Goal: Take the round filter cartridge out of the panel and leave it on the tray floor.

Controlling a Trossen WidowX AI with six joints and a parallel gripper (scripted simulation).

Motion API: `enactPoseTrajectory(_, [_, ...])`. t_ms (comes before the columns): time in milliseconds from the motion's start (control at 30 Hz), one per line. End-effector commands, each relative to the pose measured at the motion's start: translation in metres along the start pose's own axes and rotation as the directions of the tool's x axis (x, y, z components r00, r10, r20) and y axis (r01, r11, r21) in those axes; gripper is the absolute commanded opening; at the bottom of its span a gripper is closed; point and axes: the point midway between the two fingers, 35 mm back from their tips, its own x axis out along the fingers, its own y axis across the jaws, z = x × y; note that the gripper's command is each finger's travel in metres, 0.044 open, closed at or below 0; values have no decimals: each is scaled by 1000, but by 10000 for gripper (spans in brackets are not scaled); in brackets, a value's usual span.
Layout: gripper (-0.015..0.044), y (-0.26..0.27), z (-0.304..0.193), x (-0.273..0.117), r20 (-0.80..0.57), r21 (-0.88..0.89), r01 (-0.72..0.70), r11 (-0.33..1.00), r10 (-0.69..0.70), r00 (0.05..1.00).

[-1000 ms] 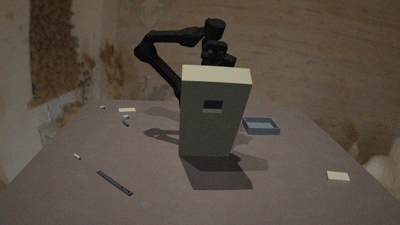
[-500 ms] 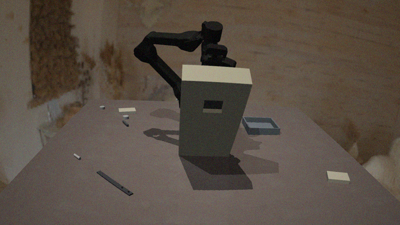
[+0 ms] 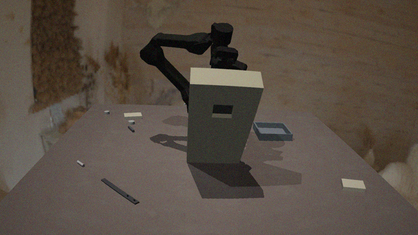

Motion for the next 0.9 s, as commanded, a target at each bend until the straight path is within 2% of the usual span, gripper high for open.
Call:
enactPoseTrajectory(0, [114, 0, 1, 0, 3, -6, -1, 1000, 1, 1000])
enactPoseTrajectory(867, [114, 0, 1, 3, 3, -6, -1, 1000, 1, 1000])
